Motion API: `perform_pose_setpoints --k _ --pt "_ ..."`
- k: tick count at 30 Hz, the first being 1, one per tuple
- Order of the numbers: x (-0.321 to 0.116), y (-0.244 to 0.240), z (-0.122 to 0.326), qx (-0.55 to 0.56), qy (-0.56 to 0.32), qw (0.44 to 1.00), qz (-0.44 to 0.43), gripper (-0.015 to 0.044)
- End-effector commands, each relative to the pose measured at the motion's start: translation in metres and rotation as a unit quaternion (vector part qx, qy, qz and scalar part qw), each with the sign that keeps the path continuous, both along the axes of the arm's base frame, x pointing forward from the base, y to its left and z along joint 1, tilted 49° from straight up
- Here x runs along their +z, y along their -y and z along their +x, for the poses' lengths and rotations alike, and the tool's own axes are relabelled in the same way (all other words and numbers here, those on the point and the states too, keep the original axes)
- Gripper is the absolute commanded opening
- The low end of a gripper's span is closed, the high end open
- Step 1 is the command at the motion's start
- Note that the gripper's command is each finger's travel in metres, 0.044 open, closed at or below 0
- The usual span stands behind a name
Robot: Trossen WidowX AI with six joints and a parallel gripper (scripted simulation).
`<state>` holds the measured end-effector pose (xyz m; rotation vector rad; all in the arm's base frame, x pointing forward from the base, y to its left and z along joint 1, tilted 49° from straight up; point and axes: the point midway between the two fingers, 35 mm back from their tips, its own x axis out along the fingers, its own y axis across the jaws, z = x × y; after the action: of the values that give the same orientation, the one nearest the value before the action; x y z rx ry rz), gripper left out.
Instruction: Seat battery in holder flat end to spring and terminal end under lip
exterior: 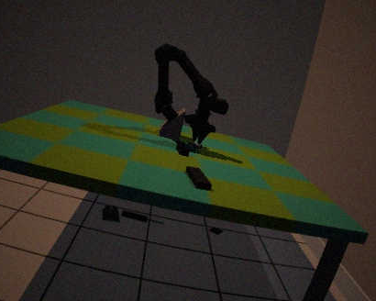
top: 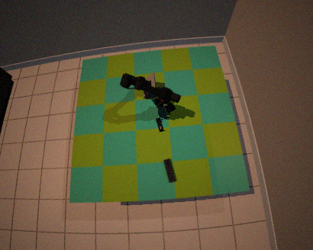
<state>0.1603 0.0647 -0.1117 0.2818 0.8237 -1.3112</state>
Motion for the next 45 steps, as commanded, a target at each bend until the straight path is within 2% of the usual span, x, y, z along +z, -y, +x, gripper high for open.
perform_pose_setpoints --k 1,11,15,24,28,34,39,45 --pt "-0.005 0.009 -0.002 0.002 -0.005 1.000 -0.008 0.0232" --pt "-0.013 0.019 -0.002 0.002 -0.004 1.000 -0.008 0.0232" --pt "-0.013 0.019 -0.002 0.002 -0.004 1.000 -0.008 0.0127" --pt "-0.013 0.019 -0.002 0.002 -0.004 1.000 -0.008 0.0070" --pt "-0.012 0.018 -0.002 0.002 -0.004 1.000 -0.008 0.0070" --pt "0.019 -0.018 -0.004 0.002 -0.005 1.000 -0.007 0.0070" --pt "0.020 -0.019 -0.003 0.004 -0.007 1.000 -0.007 0.0070" --pt "0.026 -0.024 0.020 0.074 -0.085 0.994 -0.006 0.0070"
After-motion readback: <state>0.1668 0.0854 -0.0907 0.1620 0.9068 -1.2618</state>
